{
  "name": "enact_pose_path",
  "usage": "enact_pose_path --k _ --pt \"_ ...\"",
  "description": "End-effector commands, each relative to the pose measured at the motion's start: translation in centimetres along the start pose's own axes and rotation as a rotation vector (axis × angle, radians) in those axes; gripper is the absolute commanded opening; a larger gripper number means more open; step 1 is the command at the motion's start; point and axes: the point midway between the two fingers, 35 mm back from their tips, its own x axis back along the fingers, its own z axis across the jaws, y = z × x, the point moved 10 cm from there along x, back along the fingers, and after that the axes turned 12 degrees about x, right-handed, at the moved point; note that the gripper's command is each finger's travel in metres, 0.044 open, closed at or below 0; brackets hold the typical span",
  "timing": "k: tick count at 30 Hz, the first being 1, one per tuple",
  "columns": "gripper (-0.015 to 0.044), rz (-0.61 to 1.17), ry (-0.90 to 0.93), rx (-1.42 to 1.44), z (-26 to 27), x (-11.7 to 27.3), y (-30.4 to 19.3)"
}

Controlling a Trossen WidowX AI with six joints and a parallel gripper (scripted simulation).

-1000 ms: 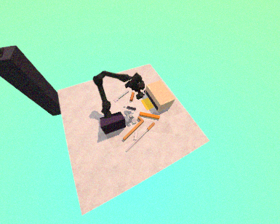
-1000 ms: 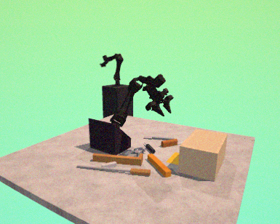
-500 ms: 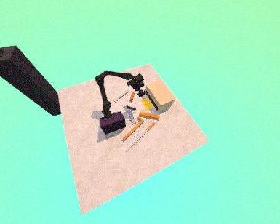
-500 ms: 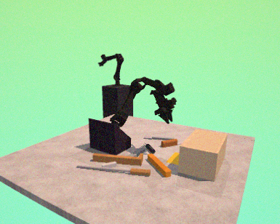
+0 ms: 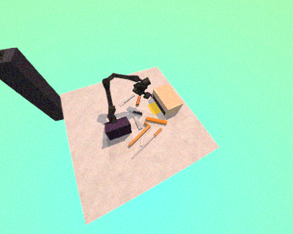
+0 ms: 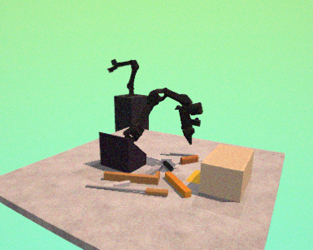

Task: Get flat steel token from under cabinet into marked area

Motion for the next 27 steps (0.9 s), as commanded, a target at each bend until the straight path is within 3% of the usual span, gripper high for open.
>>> enact_pose_path --k 1,12,18,27 --pt "0.027 0.051 0.055 0.12 1.0 -1.3 0.6" --pt "0.027 0.143 0.205 0.428 4.2 -3.9 1.8" --pt "0.027 0.145 0.208 0.433 4.2 -4.1 1.7" --pt "0.027 0.143 0.209 0.433 4.9 -7.7 0.8"
